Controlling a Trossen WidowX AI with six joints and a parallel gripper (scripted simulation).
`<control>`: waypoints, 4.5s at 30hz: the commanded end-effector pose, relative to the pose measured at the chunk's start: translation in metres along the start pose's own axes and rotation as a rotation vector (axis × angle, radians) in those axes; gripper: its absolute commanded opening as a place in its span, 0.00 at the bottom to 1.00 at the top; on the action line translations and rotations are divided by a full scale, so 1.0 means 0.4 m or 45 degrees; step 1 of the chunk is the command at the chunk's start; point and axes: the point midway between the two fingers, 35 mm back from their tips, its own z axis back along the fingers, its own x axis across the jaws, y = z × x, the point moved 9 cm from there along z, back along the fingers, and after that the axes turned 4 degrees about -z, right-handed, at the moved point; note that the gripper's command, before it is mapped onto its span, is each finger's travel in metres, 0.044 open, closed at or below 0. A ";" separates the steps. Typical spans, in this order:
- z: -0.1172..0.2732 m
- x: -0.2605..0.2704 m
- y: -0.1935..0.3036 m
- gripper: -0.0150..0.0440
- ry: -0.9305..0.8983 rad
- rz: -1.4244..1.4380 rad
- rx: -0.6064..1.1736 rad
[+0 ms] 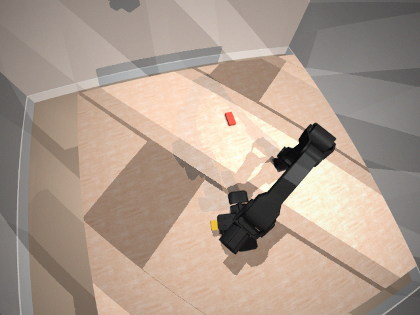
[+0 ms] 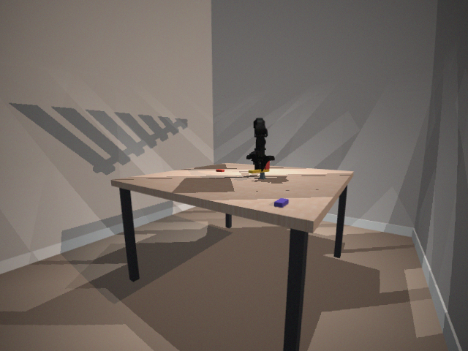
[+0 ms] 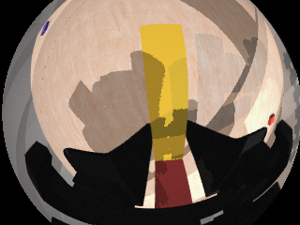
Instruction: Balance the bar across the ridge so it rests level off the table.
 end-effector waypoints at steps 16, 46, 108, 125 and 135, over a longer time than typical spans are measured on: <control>-0.011 0.001 -0.001 0.25 -0.001 0.001 0.004; 0.000 0.000 -0.001 0.25 -0.003 -0.001 -0.003; 0.000 0.000 -0.001 0.55 -0.003 -0.001 -0.003; 0.000 0.000 -0.001 0.57 -0.003 -0.001 -0.003; 0.000 0.000 -0.001 0.92 -0.003 -0.001 -0.003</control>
